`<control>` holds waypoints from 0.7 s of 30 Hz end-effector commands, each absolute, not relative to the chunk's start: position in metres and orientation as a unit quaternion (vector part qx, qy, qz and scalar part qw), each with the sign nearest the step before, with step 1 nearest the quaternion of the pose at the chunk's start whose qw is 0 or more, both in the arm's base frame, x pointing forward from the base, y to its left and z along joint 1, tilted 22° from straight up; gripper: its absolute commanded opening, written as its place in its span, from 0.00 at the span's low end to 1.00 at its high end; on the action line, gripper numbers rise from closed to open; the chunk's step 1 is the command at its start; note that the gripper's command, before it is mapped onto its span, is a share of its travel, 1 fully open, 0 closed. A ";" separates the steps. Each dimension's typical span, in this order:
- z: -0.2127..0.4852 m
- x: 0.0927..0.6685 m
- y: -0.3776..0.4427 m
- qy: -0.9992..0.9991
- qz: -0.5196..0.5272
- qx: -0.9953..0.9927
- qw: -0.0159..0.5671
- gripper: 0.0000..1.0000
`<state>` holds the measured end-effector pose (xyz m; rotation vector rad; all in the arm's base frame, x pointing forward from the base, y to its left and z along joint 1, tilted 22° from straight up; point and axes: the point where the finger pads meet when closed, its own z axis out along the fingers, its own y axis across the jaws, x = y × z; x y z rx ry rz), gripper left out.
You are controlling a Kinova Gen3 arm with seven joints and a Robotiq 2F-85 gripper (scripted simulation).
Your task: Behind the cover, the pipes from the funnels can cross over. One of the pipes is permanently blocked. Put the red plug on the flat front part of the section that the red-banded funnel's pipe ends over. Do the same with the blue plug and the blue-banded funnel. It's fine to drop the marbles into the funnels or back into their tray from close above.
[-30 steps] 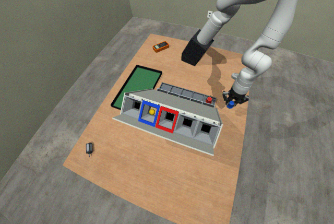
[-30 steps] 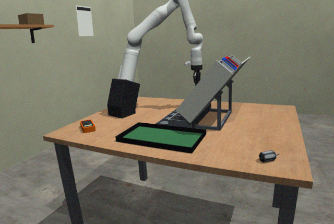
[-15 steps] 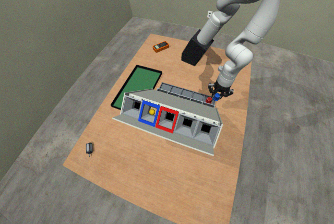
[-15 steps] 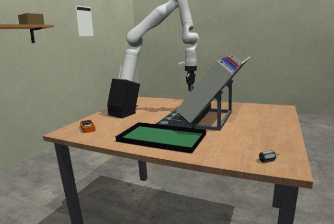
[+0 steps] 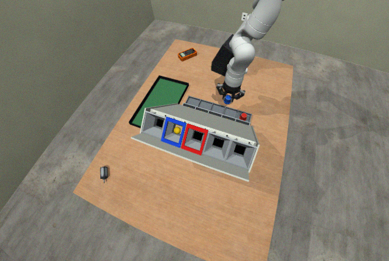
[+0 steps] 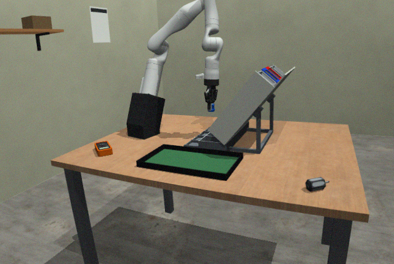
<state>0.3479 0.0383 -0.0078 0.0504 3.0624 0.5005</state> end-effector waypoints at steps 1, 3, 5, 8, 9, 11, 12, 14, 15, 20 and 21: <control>-0.024 0.340 -0.008 0.985 0.166 0.015 0.031 0.00; -0.024 0.340 -0.008 0.985 0.166 0.015 0.031 0.00; -0.024 0.340 -0.008 0.985 0.166 0.015 0.031 0.00; -0.024 0.340 -0.008 0.985 0.166 0.015 0.031 0.00; -0.024 0.340 -0.008 0.985 0.166 0.015 0.031 0.00; -0.025 0.341 -0.006 0.981 0.184 0.031 0.045 0.00; -0.025 0.341 -0.006 0.981 0.184 0.031 0.045 0.00; -0.025 0.341 -0.006 0.981 0.184 0.031 0.045 0.00; -0.025 0.341 -0.006 0.981 0.184 0.031 0.045 0.00; -0.025 0.341 -0.006 0.981 0.184 0.031 0.045 0.00; -0.025 0.341 -0.006 0.981 0.184 0.031 0.045 0.00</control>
